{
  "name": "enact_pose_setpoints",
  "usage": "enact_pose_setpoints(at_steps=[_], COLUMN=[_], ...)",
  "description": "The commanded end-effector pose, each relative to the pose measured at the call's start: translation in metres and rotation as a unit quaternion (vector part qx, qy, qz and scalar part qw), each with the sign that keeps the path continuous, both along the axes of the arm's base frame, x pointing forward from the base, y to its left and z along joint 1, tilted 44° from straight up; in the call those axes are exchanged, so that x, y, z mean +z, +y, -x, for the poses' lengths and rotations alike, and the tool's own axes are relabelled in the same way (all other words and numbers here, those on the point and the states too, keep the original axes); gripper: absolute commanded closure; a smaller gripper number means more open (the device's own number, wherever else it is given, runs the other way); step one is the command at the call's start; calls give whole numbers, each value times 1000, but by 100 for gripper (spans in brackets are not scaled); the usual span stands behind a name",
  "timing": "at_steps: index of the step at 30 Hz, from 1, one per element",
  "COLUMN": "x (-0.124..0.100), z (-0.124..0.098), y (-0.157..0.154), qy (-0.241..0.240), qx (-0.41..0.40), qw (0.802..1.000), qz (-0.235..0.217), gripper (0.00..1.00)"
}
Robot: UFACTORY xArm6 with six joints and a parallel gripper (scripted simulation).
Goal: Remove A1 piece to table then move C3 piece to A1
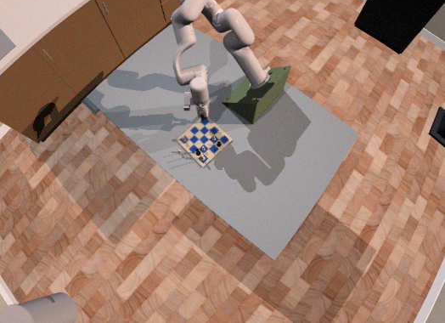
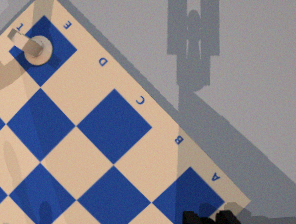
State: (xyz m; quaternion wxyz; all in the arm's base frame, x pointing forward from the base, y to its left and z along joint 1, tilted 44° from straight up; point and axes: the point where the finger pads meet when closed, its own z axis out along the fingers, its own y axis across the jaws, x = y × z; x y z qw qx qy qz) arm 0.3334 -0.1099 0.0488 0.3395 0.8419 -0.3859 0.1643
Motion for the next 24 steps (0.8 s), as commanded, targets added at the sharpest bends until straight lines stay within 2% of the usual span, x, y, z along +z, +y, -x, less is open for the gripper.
enact_pose_setpoints(at_steps=[1, 10, 24], x=[-14, -32, -33], z=[-3, -4, -4], y=[-14, -31, -33], qy=[-3, -3, -3], qx=[1, 1, 1], qw=[1000, 1000, 1000], qz=[1, 1, 1], gripper=[100, 100, 100])
